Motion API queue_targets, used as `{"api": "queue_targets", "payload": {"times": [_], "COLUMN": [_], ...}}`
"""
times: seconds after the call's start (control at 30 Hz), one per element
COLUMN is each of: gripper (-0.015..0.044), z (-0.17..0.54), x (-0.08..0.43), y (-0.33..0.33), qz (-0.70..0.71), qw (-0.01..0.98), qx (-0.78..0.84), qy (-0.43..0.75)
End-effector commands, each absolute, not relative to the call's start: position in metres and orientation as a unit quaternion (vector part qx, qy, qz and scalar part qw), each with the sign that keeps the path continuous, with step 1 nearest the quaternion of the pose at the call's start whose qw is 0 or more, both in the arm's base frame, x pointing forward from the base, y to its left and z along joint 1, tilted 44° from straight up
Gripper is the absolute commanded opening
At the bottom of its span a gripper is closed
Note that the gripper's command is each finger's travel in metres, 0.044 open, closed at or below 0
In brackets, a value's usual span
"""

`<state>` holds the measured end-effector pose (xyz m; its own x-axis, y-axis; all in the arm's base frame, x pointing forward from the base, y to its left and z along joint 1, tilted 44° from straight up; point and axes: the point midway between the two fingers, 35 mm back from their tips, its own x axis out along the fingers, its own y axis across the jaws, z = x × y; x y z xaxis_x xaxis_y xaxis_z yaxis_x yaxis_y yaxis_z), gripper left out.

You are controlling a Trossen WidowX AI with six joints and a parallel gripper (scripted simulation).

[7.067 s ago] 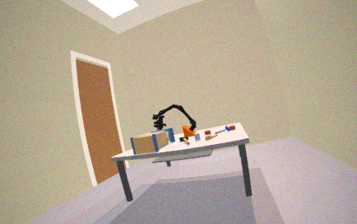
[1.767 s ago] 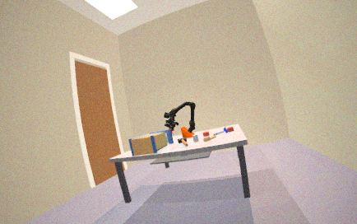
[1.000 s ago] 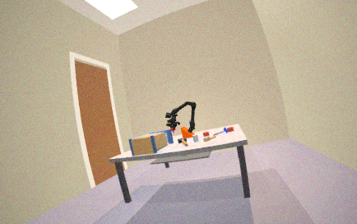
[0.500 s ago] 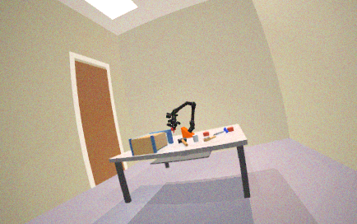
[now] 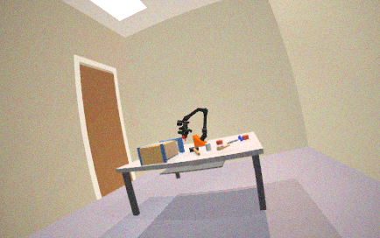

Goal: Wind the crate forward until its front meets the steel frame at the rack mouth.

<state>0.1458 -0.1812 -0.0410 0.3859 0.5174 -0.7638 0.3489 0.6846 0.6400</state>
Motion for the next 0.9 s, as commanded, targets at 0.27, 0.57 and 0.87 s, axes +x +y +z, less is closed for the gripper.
{"api": "queue_targets", "payload": {"times": [0.27,0.57,0.87], "gripper": [0.0000,0.0000,0.0000], "z": [-0.052,-0.058,-0.065], "x": [0.124,0.114,0.105], "y": [-0.191,-0.198,-0.206], "qz": [0.052,0.051,0.051], "qw": [0.727,0.727,0.727], "qx": [0.390,0.390,0.390], "qy": [0.563,0.563,0.563]}}
